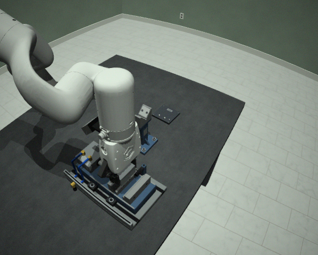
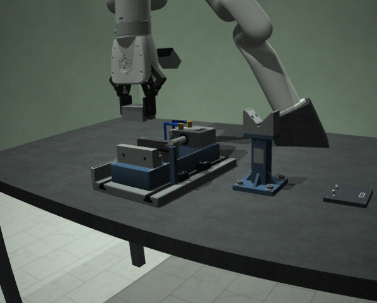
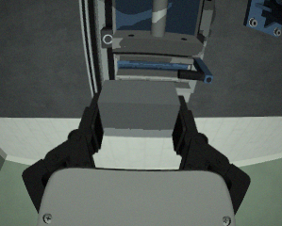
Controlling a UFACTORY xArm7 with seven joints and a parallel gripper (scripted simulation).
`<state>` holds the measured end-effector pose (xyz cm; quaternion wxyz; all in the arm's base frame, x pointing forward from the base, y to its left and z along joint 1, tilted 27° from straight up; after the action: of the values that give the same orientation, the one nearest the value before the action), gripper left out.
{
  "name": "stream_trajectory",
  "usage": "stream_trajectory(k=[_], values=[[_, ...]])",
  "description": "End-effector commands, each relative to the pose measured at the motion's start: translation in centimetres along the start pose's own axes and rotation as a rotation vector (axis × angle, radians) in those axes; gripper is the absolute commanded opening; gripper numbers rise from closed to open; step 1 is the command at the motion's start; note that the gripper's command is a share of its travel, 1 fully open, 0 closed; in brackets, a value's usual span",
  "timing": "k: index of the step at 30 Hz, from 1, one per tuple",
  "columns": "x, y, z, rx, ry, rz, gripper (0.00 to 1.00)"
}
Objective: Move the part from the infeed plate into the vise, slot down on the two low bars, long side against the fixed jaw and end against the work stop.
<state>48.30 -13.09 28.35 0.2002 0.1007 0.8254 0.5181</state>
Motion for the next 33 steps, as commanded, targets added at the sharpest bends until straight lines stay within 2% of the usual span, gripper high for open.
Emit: stream_trajectory(k=[1,11,33], values=[[-0.1,-0.4,0.1,0.0,0.0,-0.004,0.0],[-0.1,-1.4,0.1,0.0,0.0,-0.004,0.0],[-0.1,-1.8,0.1,0.0,0.0,-0.004,0.0]])
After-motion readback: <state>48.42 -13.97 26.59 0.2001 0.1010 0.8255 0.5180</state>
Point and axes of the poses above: the point where the finger pads meet when closed, its own y axis back along the fingers, its own z axis across the jaws, x = y × z, the point moved 10 cm from there along y, back along the fingers, and after that the axes turned 13 degrees about -y, right-handed, at the moved point
